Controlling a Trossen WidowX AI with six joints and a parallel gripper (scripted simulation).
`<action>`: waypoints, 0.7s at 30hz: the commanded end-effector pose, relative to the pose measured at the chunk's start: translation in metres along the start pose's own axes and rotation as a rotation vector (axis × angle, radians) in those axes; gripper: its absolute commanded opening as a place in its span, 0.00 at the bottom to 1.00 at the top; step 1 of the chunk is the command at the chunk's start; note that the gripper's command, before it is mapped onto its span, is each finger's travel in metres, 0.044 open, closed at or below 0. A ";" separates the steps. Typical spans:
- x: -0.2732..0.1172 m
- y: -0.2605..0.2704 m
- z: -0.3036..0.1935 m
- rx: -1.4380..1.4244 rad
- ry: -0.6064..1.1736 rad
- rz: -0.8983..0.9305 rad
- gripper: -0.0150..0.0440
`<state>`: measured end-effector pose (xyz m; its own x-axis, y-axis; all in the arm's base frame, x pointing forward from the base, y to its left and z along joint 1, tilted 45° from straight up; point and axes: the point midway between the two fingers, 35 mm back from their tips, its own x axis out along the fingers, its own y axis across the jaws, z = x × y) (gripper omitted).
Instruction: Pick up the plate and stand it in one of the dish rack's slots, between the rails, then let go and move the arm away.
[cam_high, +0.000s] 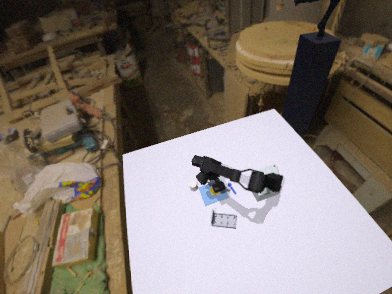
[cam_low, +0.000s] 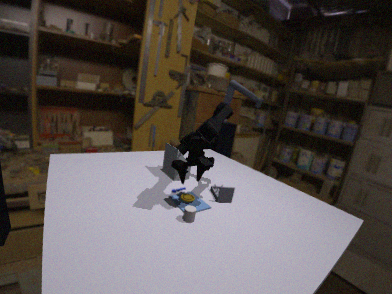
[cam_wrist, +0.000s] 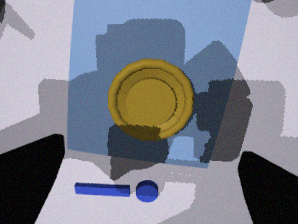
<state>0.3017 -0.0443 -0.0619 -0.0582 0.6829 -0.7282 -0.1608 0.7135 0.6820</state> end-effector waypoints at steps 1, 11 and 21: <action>0.029 0.003 -0.006 0.010 -0.001 0.011 0.93; 0.040 0.002 -0.005 0.010 -0.002 0.010 0.93; 0.056 0.002 -0.004 0.010 -0.002 0.010 0.93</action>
<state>0.2963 -0.0091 -0.0966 -0.0547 0.6857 -0.7258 -0.1600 0.7115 0.6842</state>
